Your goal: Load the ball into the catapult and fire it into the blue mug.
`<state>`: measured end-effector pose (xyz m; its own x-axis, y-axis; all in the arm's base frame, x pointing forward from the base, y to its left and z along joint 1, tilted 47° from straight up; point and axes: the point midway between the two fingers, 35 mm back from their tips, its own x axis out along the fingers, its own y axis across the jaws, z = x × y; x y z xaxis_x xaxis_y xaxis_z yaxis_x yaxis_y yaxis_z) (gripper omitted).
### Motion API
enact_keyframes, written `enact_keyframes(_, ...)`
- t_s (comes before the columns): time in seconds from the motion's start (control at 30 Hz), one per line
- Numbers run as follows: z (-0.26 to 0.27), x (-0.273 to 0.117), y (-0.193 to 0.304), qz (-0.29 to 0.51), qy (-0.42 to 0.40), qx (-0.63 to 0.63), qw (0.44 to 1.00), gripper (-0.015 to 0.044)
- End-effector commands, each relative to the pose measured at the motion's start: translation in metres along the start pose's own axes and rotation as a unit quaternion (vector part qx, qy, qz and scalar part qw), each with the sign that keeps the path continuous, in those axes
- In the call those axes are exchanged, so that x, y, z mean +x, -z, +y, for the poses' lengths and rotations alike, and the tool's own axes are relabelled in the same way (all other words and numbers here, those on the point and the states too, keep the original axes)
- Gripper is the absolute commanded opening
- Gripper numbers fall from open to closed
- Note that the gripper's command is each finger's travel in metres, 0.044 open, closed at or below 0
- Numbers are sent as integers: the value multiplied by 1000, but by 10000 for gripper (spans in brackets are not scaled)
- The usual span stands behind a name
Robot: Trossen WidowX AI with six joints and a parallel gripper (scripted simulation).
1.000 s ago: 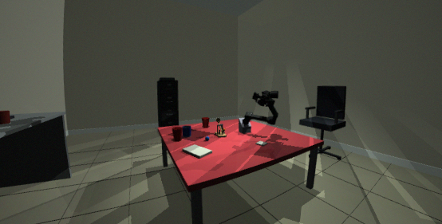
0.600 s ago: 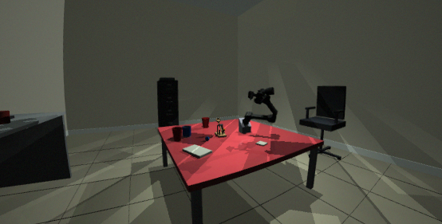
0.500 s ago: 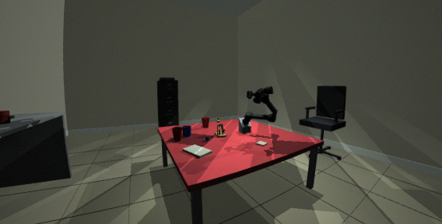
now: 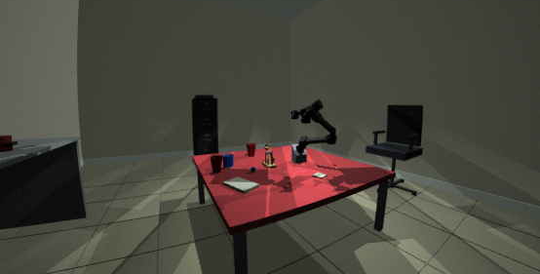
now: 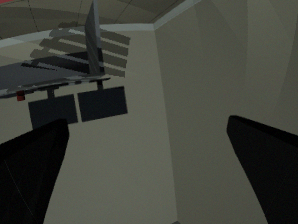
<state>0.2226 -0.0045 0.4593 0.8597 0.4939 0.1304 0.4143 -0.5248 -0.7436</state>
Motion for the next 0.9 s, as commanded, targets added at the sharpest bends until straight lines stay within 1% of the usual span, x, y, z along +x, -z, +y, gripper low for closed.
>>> enact_keyframes(0.0, 23, 7, 8, 1, -19, 47, 999, 440)
enact_keyframes(0.3, 76, 23, 14, -2, -65, 171, 983, 440)
enact_keyframes(0.43, 108, 29, 16, -2, -97, 216, 972, 440)
enact_keyframes(0.87, 212, 42, -6, -29, -210, 369, 905, 440)
